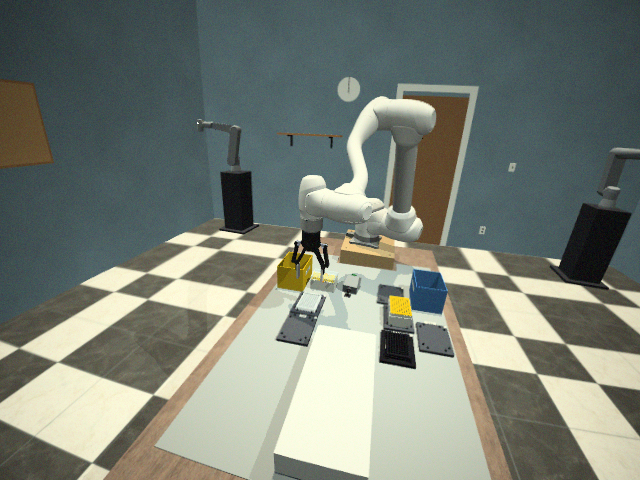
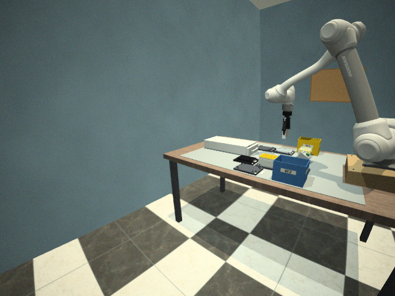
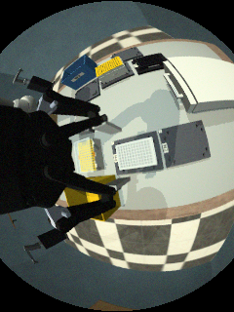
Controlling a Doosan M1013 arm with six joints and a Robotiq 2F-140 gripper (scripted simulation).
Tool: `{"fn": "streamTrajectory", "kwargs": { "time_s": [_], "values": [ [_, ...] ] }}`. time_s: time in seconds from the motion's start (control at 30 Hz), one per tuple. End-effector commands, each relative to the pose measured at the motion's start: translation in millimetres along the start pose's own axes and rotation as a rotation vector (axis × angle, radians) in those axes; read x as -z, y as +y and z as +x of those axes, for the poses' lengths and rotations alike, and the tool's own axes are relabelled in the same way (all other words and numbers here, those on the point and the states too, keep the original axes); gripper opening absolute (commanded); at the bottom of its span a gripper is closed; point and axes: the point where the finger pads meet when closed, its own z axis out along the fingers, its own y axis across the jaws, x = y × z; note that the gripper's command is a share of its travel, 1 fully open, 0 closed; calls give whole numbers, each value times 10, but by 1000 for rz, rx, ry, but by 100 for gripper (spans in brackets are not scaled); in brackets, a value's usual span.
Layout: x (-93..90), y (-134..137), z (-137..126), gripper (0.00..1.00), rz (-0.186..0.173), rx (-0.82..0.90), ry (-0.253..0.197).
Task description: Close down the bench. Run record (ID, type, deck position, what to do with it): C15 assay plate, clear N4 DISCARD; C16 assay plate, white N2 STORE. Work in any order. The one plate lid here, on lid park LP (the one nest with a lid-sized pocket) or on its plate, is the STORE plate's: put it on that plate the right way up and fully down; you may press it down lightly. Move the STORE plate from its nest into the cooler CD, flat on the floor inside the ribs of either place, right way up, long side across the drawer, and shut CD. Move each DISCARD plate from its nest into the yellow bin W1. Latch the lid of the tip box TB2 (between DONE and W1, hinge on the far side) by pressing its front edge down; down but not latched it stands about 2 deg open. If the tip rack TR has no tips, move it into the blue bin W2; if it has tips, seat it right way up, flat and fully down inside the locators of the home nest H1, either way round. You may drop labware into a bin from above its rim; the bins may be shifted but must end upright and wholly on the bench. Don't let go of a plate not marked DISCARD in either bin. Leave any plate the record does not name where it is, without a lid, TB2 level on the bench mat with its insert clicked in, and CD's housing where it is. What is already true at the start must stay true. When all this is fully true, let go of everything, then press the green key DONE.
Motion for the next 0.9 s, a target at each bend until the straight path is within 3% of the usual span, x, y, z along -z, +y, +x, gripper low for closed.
{"fn": "streamTrajectory", "kwargs": {
  "time_s": [0.0, 0.87],
  "values": [
    [-42, 0, 0, 66, 0, 0, 0],
    [-348, 0, 0, 66, 0, 0, 0]
  ]
}}
